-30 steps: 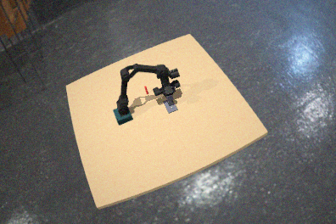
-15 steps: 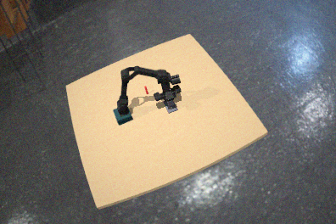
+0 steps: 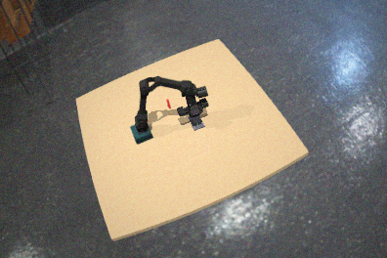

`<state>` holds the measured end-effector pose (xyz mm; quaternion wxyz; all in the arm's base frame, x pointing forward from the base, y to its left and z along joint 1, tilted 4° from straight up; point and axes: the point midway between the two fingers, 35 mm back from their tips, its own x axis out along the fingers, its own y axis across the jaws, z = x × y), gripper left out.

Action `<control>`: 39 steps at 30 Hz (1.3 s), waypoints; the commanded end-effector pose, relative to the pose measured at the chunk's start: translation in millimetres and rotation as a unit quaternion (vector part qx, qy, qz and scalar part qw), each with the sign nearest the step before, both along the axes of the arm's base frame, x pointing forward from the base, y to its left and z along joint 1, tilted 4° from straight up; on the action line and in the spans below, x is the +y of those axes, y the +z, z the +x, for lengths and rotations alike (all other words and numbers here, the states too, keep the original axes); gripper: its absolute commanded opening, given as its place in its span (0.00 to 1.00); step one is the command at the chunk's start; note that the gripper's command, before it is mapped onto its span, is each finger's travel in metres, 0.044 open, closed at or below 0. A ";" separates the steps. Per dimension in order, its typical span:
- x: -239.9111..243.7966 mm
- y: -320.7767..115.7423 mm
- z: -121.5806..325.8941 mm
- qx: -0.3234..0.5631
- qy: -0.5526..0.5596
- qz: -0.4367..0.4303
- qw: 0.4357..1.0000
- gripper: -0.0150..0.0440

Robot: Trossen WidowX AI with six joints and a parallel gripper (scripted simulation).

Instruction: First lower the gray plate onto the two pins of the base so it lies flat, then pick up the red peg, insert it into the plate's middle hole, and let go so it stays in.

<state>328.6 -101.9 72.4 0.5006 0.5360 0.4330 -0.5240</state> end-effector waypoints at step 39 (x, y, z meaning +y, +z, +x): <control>-1.3 -35.5 4.1 -0.001 0.000 0.000 1.000 0.25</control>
